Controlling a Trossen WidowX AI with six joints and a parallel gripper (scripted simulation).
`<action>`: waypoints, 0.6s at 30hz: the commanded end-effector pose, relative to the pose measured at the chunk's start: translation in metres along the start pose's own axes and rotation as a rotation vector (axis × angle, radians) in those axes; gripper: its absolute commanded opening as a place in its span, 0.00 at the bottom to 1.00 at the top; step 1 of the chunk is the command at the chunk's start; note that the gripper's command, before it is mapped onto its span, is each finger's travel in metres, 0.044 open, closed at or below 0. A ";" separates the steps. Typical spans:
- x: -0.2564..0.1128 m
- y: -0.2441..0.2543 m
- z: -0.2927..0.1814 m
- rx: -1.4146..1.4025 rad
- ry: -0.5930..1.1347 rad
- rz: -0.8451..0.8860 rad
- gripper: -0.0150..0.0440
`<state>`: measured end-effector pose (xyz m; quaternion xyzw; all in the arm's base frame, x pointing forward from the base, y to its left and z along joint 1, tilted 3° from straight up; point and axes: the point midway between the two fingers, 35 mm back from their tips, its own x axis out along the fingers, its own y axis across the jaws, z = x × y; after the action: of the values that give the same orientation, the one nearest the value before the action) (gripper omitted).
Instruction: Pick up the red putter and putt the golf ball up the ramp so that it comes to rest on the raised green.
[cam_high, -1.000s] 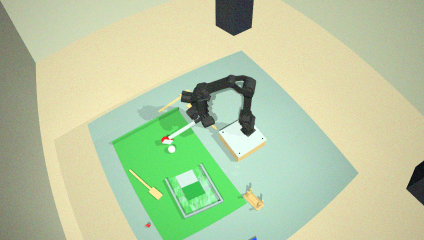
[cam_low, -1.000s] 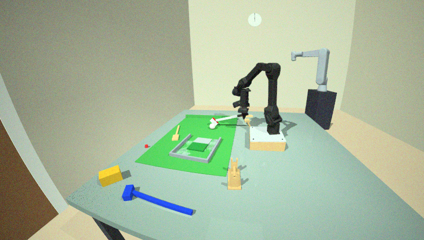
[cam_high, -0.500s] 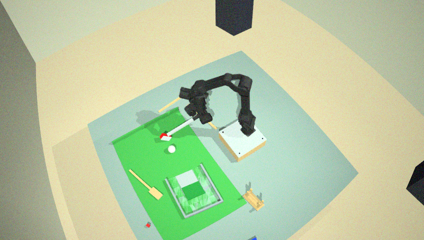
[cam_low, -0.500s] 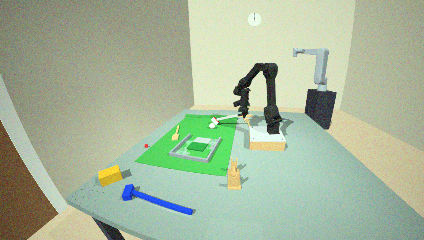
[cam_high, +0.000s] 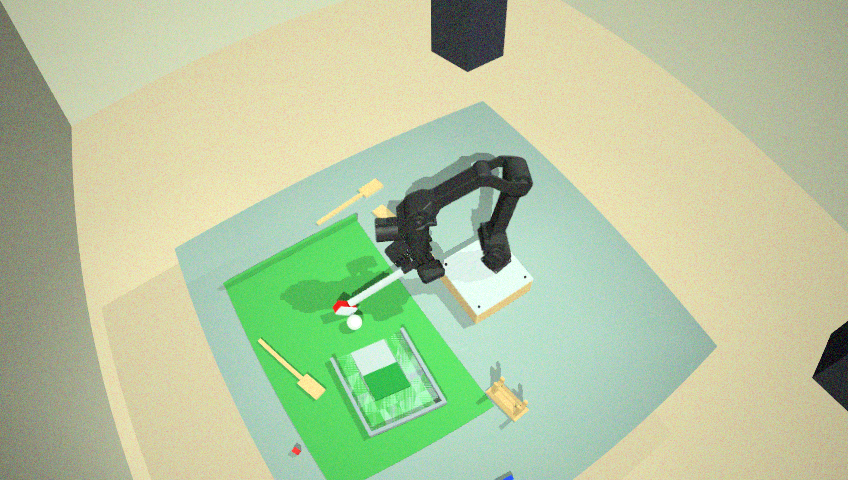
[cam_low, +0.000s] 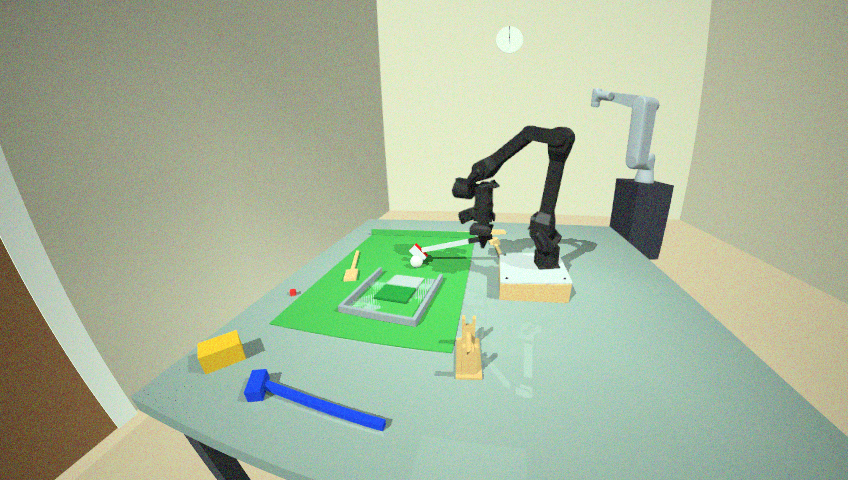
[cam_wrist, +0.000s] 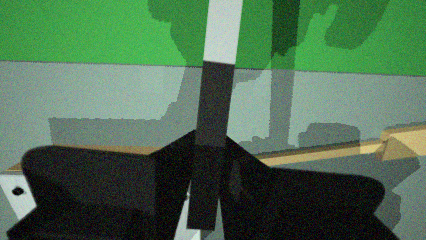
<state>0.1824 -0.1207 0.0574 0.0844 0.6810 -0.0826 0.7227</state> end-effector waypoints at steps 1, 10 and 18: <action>0.002 0.016 -0.006 0.017 -0.002 -0.001 0.25; -0.025 0.016 -0.004 0.017 -0.002 -0.001 0.25; -0.059 0.016 -0.006 0.017 -0.002 -0.001 0.25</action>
<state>0.1783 -0.1035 0.1036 0.0902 0.6812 -0.0859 0.7214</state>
